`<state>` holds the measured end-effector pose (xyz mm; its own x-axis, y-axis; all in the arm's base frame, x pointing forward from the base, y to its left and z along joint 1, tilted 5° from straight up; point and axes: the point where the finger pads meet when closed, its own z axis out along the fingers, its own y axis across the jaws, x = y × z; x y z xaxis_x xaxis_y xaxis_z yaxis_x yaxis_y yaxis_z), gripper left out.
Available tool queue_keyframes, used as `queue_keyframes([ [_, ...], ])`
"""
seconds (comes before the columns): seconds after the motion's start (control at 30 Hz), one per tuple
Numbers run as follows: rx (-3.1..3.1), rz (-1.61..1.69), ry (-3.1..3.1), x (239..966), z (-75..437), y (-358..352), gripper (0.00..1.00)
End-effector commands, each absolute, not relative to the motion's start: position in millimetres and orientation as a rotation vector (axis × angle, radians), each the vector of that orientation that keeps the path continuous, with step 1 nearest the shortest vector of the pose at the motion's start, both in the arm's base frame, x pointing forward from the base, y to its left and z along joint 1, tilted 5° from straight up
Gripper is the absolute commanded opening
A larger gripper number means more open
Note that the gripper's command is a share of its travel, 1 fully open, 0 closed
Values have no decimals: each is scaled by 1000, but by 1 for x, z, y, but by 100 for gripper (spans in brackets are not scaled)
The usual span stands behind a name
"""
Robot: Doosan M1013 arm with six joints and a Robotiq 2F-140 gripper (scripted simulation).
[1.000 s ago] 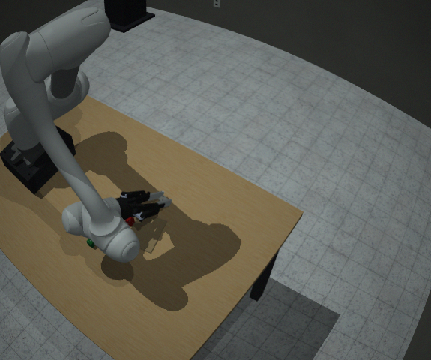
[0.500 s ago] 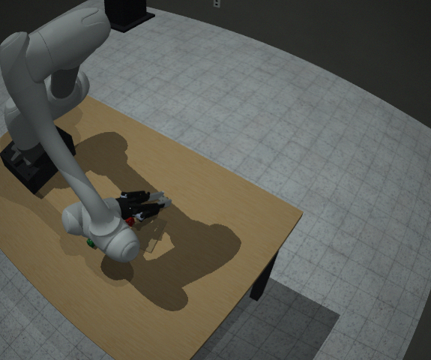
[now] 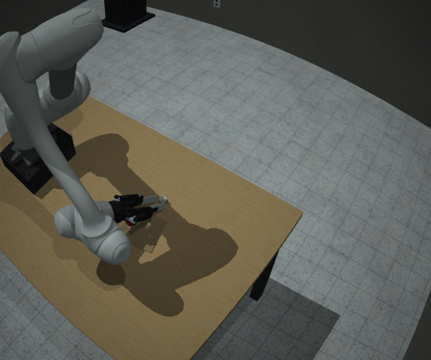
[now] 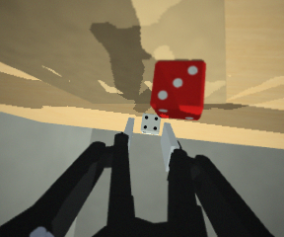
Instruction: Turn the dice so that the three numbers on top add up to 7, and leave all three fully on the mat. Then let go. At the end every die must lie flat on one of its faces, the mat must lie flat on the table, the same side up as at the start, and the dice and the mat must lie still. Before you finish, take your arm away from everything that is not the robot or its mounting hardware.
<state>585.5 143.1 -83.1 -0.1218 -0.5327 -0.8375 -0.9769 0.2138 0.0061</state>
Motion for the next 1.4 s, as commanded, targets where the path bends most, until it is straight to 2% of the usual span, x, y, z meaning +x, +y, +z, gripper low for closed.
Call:
queue_keyframes([
  [0.0,-1410,777,1755,582,-73,134,25],
  [0.4,-1410,777,1755,582,-68,130,25],
  [0.97,-1410,777,1755,583,-14,135,25],
  [1.37,-1443,741,1796,584,-9,139,25],
])
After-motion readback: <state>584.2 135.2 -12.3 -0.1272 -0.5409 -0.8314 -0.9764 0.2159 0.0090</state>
